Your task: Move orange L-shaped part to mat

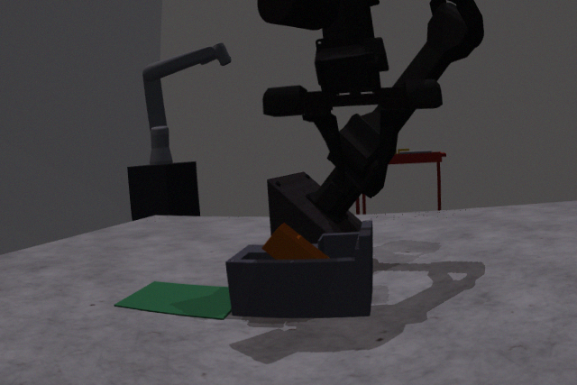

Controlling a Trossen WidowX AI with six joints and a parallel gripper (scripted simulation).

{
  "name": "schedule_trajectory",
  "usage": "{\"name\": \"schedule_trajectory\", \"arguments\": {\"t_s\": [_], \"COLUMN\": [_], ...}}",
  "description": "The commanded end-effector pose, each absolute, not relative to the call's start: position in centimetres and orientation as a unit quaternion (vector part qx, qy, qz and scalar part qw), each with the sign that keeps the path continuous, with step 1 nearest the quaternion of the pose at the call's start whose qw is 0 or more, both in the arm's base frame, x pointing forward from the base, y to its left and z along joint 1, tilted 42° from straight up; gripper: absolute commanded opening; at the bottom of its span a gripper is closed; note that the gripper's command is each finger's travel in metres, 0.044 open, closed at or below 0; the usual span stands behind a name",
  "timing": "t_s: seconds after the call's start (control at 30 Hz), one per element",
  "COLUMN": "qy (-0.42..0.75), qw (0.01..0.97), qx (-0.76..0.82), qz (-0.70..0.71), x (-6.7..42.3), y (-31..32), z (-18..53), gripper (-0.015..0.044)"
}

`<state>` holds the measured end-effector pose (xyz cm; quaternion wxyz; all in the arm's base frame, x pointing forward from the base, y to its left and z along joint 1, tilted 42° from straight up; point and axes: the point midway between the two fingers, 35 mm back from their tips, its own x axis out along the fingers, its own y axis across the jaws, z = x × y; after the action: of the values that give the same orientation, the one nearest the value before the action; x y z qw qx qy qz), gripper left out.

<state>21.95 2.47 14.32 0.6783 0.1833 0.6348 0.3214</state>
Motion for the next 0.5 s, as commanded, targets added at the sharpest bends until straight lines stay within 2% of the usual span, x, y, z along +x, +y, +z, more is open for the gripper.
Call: {"name": "schedule_trajectory", "arguments": {"t_s": [0.0,0.47], "qy": [0.634,0.636], "qw": [0.68,0.677], "qx": [0.179,0.184], "qz": [0.322,0.322], "x": [22.04,21.9], "y": [2.11,2.41], "z": [14.62,14.37], "gripper": [0.018,0.018]}}
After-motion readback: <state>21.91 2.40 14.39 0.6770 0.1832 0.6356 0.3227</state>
